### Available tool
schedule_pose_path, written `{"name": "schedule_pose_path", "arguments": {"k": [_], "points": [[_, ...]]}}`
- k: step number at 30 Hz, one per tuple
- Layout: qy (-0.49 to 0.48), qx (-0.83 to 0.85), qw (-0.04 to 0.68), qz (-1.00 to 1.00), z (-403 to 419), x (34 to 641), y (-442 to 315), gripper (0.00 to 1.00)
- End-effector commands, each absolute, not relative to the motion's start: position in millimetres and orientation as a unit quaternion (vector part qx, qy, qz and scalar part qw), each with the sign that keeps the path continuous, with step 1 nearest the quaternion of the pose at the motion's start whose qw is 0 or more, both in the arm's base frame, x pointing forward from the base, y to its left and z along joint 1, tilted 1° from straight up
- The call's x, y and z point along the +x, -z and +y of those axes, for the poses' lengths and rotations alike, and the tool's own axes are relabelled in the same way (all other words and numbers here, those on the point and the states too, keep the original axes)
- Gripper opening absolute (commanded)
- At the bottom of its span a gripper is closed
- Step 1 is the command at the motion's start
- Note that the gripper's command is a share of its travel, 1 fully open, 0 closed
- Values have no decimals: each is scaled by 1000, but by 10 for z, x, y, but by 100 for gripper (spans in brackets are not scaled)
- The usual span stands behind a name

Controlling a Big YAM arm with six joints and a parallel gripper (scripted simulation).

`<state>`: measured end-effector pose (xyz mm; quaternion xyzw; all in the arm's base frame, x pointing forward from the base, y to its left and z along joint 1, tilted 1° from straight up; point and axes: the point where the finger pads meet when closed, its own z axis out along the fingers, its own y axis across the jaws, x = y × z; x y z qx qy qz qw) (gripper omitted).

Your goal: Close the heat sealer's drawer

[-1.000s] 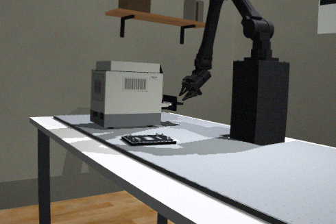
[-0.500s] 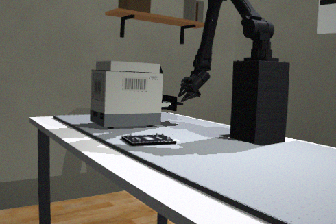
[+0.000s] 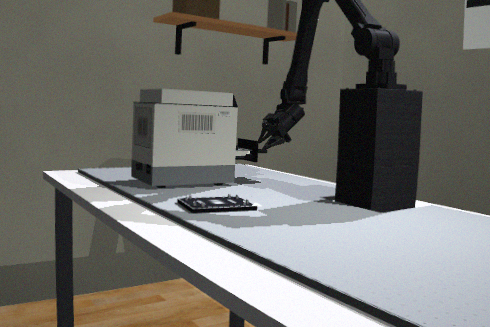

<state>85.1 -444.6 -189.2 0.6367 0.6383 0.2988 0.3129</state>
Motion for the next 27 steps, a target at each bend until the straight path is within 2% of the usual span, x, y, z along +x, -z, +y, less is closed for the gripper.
{"name": "schedule_pose_path", "arguments": {"k": [1, 27], "points": [[-309, 639, 307, 635, -4379, 931, 1997, 30], [-309, 638, 307, 635, -4384, 1050, 2091, 30]]}}
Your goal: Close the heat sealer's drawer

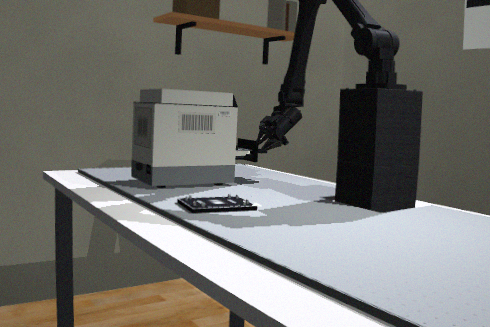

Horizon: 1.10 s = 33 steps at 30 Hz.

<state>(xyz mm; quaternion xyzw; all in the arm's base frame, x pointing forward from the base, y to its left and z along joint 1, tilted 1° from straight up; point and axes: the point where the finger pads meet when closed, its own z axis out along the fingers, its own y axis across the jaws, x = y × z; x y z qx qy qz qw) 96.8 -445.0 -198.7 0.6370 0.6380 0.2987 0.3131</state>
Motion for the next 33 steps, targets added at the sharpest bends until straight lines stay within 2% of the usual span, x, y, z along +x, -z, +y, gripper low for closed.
{"name": "schedule_pose_path", "arguments": {"k": [1, 33], "points": [[-309, 638, 307, 635, -4384, 1055, 2096, 30], [-312, 642, 304, 631, -4364, 1048, 2115, 30]]}}
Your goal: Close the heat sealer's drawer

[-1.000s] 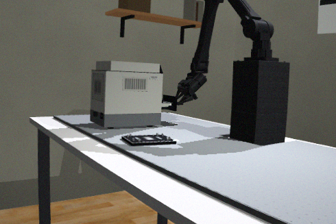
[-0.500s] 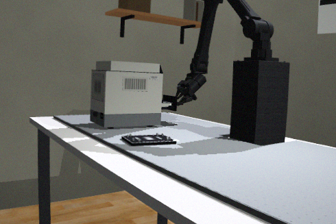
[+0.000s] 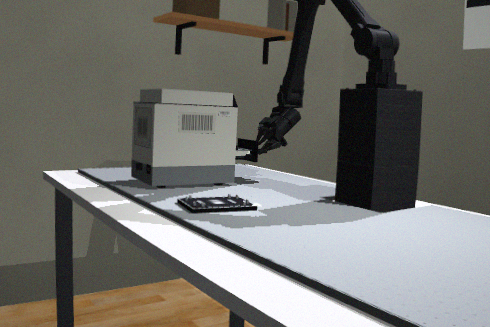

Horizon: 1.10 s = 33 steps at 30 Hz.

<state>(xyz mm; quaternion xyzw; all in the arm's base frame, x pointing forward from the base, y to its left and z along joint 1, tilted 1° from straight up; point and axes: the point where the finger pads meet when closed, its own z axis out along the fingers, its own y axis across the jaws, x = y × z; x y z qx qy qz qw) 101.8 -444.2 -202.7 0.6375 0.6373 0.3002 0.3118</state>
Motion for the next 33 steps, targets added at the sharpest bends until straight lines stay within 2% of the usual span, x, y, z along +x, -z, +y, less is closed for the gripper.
{"name": "schedule_pose_path", "arguments": {"k": [1, 18, 19, 33], "points": [[-312, 642, 304, 631, -4364, 1048, 2115, 30], [-312, 642, 304, 631, -4364, 1048, 2115, 30], [-312, 642, 304, 631, -4364, 1048, 2115, 27], [-312, 642, 305, 631, -4366, 1049, 2113, 16]]}}
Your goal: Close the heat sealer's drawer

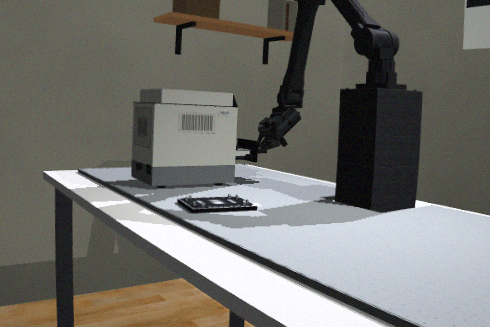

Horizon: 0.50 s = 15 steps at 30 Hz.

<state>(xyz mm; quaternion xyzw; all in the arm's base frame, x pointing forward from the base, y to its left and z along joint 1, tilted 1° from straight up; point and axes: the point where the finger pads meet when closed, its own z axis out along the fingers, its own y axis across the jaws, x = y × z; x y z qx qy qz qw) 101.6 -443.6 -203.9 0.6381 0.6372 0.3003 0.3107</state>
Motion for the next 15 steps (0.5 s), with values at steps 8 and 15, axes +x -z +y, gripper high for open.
{"name": "schedule_pose_path", "arguments": {"k": [8, 15], "points": [[-312, 641, 305, 632, -4367, 1049, 2113, 9], [-311, 641, 305, 632, -4367, 1049, 2113, 0]]}}
